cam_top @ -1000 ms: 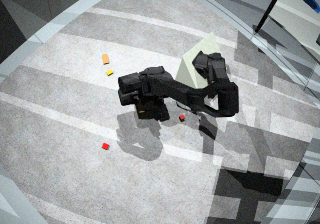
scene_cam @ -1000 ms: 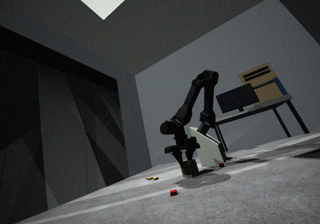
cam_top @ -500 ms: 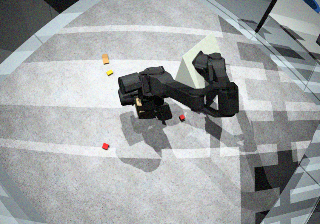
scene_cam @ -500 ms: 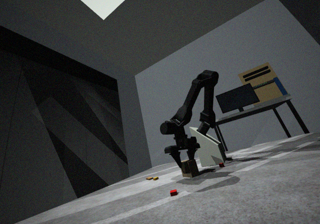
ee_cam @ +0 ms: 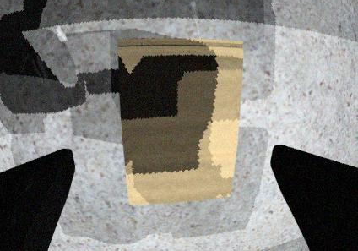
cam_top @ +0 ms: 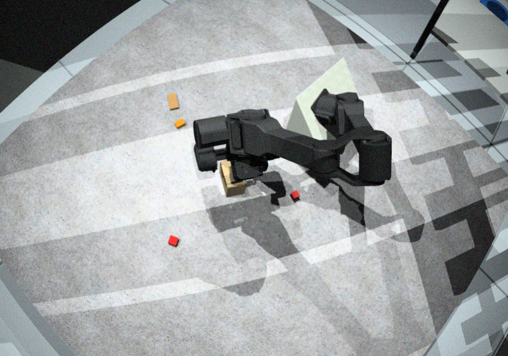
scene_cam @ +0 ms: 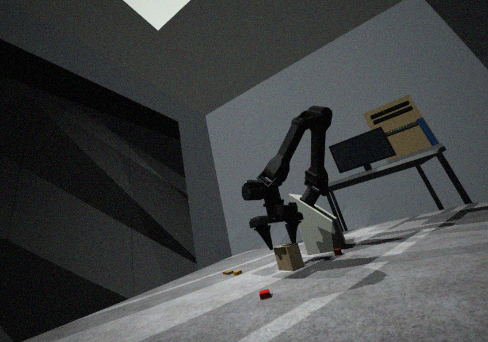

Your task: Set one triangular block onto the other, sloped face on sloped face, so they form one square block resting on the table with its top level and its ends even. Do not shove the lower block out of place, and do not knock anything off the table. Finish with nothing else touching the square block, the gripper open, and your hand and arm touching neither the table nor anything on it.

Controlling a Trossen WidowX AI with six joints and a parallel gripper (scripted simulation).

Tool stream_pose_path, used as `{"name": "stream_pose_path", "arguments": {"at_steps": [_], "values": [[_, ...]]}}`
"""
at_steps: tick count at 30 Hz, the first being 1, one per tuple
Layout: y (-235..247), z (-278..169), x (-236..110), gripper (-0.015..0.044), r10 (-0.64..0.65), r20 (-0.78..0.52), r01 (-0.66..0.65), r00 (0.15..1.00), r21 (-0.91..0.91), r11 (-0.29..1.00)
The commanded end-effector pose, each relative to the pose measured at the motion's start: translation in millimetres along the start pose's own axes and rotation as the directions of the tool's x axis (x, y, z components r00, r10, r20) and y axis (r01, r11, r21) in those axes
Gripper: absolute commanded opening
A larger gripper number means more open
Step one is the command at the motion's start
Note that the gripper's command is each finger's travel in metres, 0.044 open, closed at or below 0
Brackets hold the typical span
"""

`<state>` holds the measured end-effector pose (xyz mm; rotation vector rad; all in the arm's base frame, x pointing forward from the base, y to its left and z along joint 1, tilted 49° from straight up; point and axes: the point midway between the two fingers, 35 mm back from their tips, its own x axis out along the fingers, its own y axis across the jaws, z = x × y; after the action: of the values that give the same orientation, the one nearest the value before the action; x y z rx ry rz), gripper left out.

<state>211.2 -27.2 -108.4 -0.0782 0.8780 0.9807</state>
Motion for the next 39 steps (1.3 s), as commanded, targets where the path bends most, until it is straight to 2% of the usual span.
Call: {"name": "stream_pose_path", "arguments": {"at_steps": [1, 3, 5, 39], "values": [[-7.4, -0.7, -51.1, 0.044, -0.022, -0.007, 0.022, 1.0, -0.011, 1.0], [-2.5, -0.1, -79.5, 0.044, -0.017, -0.001, 0.017, 1.0, -0.013, 1.0], [0.1, 0.5, -89.8, 0.044, -0.015, 0.003, 0.015, 1.0, -0.013, 1.0], [-2.7, 0.3, -84.4, 0.044, -0.025, 0.007, 0.026, 1.0, -0.006, 1.0]]}}
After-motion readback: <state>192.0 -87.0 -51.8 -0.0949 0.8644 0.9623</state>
